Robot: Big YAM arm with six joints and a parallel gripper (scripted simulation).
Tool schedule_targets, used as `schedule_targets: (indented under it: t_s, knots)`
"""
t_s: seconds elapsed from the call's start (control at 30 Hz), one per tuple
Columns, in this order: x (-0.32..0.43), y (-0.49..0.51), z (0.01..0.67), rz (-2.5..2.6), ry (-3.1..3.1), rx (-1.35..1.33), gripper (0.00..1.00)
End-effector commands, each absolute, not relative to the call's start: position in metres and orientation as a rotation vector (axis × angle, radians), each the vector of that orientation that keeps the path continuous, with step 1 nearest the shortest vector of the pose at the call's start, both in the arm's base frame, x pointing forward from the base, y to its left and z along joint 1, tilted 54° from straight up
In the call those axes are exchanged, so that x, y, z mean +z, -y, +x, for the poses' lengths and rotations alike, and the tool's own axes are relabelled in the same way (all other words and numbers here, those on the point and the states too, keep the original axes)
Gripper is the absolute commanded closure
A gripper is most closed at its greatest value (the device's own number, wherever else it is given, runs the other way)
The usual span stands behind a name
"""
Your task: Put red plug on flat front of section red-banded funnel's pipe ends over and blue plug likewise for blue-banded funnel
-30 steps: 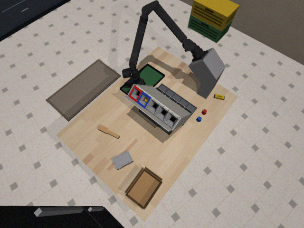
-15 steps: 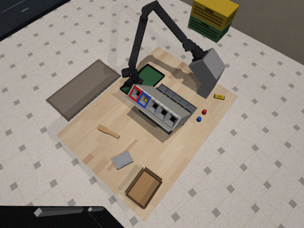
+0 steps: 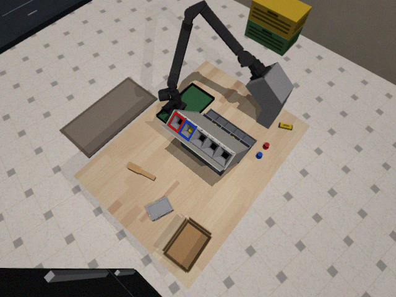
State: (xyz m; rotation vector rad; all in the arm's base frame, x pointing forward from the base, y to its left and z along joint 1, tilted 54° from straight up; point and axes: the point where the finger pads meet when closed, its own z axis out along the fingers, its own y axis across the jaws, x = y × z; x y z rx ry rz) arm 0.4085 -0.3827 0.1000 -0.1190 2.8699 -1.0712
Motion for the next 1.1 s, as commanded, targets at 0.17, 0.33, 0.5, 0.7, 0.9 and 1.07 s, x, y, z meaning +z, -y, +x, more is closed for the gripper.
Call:
schedule_targets:
  t_s: [0.17, 0.33, 0.5, 0.7, 0.9, 1.07]
  knots:
    - [0.1046, 0.3819, 0.4113, -0.123, -2.861, -1.074, 1.00]
    - [0.1046, 0.3819, 0.4113, -0.123, -2.861, -1.074, 1.00]
    - [0.1046, 0.3819, 0.4113, -0.123, -2.861, -1.074, 1.00]
    - [0.1046, 0.3819, 0.4113, -0.123, -2.861, -1.074, 1.00]
    - [0.1046, 0.3819, 0.4113, -0.123, -2.861, -1.074, 1.00]
    - [0.1098, 0.3748, 0.4103, -0.123, -2.861, -1.074, 1.00]
